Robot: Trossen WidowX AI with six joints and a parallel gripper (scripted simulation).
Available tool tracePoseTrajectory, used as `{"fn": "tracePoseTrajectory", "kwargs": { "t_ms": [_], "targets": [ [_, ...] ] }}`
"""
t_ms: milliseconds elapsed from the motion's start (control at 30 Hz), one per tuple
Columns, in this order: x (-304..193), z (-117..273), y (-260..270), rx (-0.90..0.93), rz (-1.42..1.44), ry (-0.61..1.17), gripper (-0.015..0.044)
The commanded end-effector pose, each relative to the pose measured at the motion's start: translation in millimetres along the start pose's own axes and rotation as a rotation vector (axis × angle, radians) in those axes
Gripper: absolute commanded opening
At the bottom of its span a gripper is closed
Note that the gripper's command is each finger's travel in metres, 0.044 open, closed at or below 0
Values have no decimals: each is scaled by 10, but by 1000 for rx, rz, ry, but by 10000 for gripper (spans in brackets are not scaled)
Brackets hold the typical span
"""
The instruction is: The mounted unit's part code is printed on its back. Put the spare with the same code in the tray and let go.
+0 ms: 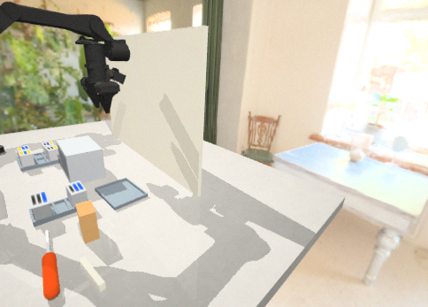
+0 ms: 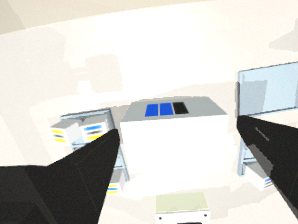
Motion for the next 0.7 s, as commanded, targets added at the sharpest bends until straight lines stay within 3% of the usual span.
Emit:
{"fn": "tracePoseTrajectory", "kwargs": {
  "t_ms": [0, 567, 667],
  "targets": [
    [-1, -13, -44, -19, -34, 20, 440],
    [-1, -13, -44, -19, -34, 20, 440],
    [-8, -54, -290, -23, -176, 19, 440]
  ]
}}
Point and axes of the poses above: the point midway between the two fingers, 35 mm back from their tips, its own z axis back along the fingers, its own y axis across the jaws, x = y × z, the point moved 4 cm from there along z, back along the fingers, and after that the axes turned 14 degrees about -z, right-handed, at the moved point
